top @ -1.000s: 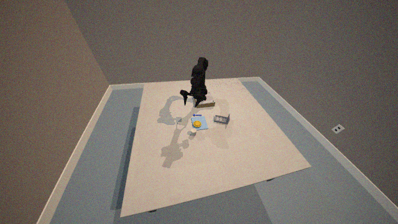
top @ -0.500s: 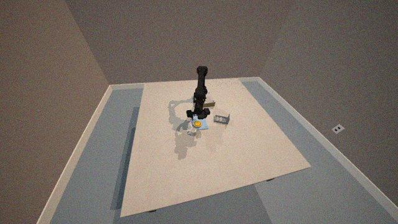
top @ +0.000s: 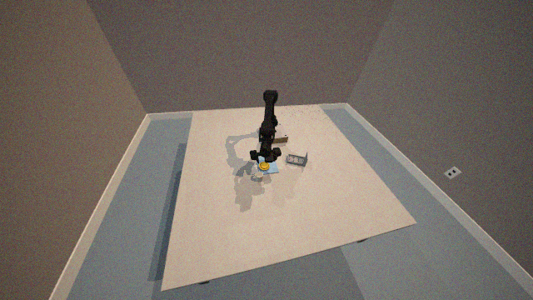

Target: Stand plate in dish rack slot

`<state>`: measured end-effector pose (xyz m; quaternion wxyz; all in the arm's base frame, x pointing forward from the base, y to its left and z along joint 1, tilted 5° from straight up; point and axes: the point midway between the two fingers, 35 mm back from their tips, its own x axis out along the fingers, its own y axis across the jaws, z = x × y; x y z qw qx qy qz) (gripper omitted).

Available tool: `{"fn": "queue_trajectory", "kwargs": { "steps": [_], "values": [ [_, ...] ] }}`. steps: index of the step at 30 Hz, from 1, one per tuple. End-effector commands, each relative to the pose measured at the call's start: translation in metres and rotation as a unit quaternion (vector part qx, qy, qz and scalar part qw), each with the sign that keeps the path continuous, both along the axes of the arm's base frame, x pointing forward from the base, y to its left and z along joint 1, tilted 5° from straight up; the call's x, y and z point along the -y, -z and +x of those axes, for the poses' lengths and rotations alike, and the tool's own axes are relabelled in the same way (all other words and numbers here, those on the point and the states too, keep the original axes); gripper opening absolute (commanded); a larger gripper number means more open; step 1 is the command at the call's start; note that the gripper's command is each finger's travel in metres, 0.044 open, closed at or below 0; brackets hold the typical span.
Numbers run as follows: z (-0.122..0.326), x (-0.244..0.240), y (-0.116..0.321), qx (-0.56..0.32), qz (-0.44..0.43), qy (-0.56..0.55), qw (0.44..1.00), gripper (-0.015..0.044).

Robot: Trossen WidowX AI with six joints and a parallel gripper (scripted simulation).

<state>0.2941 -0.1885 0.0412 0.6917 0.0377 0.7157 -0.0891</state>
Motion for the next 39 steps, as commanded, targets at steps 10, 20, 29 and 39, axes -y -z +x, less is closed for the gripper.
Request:
{"fn": "queue_trajectory", "kwargs": {
  "steps": [10, 20, 29, 39],
  "values": [
    [-0.002, 0.000, 0.026, -0.005, 0.005, 0.003, 1.000, 0.0400],
    [-0.003, 0.002, 0.042, -0.005, 0.005, 0.003, 1.000, 0.0400],
    [-0.004, 0.003, 0.052, -0.005, 0.005, 0.003, 1.000, 0.0395],
    [-0.004, 0.003, 0.052, -0.005, 0.005, 0.003, 1.000, 0.0375]
  ]
}}
